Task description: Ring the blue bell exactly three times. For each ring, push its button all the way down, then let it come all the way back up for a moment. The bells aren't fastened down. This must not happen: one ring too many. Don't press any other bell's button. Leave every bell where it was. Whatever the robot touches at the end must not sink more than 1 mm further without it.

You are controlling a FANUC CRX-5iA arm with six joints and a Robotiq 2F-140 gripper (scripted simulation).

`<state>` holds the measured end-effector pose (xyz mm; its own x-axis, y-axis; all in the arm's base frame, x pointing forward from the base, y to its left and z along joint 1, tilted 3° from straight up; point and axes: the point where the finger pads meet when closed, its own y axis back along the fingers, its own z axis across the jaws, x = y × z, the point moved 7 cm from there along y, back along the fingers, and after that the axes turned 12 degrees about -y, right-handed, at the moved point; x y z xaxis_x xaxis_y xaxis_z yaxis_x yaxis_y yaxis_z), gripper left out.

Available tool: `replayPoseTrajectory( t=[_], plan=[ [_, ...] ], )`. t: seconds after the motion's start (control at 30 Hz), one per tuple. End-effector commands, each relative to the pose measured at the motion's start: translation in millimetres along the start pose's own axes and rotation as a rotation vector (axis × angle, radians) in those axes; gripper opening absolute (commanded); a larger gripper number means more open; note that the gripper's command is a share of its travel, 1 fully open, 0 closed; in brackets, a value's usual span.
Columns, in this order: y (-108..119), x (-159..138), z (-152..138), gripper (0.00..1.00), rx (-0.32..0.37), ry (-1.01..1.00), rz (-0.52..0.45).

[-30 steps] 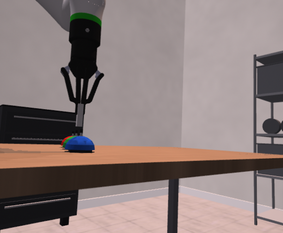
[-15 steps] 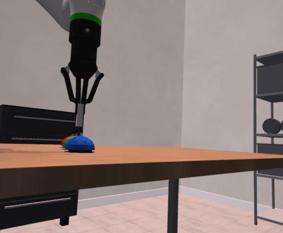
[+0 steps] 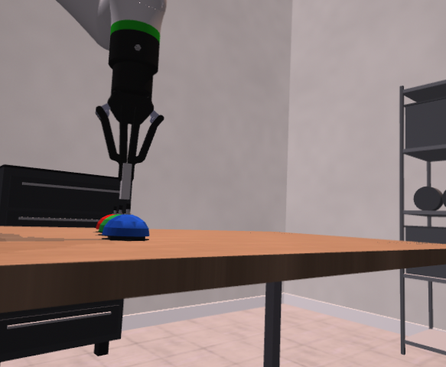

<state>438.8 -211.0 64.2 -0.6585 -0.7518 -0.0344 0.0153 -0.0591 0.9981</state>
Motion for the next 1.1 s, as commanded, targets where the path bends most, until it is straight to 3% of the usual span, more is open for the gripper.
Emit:
replayPoseTrajectory(
  t=[0.0, 1.07],
  plan=[
    [0.2, 0.0, -0.2, 0.00, 0.000, 0.000, 0.000],
    [-9.8, 0.0, -0.2, 0.00, 0.000, 0.000, 0.000]
  ],
)
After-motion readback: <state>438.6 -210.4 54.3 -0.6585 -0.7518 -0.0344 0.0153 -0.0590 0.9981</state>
